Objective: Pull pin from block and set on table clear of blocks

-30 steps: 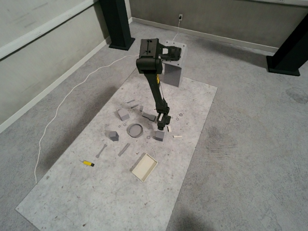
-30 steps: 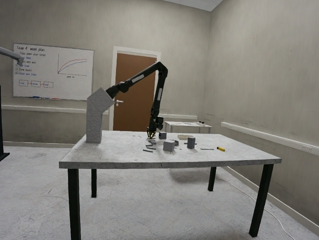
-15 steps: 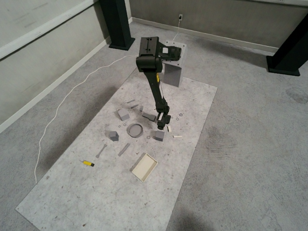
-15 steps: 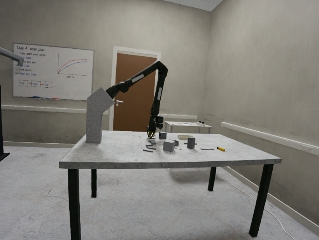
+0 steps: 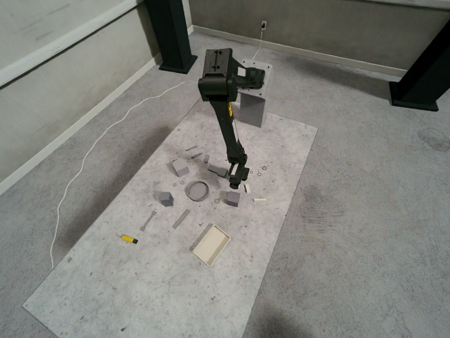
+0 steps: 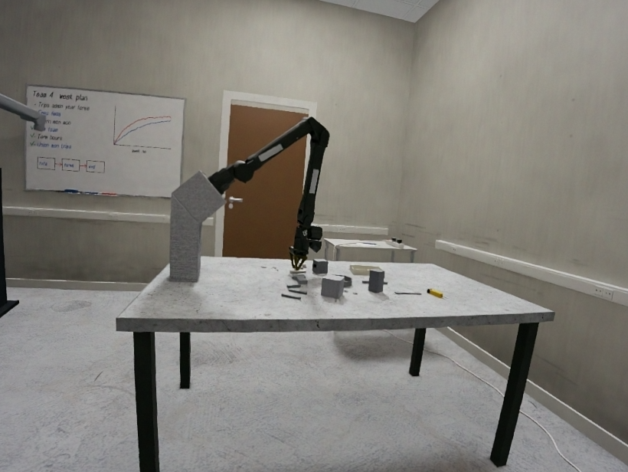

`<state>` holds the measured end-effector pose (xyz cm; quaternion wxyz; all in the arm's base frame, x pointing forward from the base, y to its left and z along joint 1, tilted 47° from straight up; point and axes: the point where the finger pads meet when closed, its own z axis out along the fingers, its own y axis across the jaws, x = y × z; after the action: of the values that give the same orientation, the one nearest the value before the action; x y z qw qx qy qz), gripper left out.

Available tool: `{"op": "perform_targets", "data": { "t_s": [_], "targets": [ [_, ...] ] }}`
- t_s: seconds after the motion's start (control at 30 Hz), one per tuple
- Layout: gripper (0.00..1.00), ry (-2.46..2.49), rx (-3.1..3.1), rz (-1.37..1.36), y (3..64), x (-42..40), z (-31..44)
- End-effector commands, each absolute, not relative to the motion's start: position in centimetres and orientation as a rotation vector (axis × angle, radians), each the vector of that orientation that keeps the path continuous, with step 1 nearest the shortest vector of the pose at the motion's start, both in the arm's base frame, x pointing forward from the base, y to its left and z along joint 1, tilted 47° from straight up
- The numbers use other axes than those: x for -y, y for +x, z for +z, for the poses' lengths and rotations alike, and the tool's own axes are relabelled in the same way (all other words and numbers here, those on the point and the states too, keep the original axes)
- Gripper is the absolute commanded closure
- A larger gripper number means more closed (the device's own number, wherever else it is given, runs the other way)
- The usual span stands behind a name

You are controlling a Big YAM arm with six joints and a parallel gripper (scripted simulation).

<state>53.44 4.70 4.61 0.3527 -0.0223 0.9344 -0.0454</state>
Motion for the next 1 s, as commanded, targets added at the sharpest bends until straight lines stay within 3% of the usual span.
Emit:
{"op": "perform_targets", "data": {
  "t_s": [0.0, 0.97],
  "targets": [
    [0.56, -0.062, -2.421, -0.124, 53.1, -4.6, 4.7],
    [0.56, -0.061, -2.425, -0.117, 50.7, -5.4, 6.6]
  ]
}}
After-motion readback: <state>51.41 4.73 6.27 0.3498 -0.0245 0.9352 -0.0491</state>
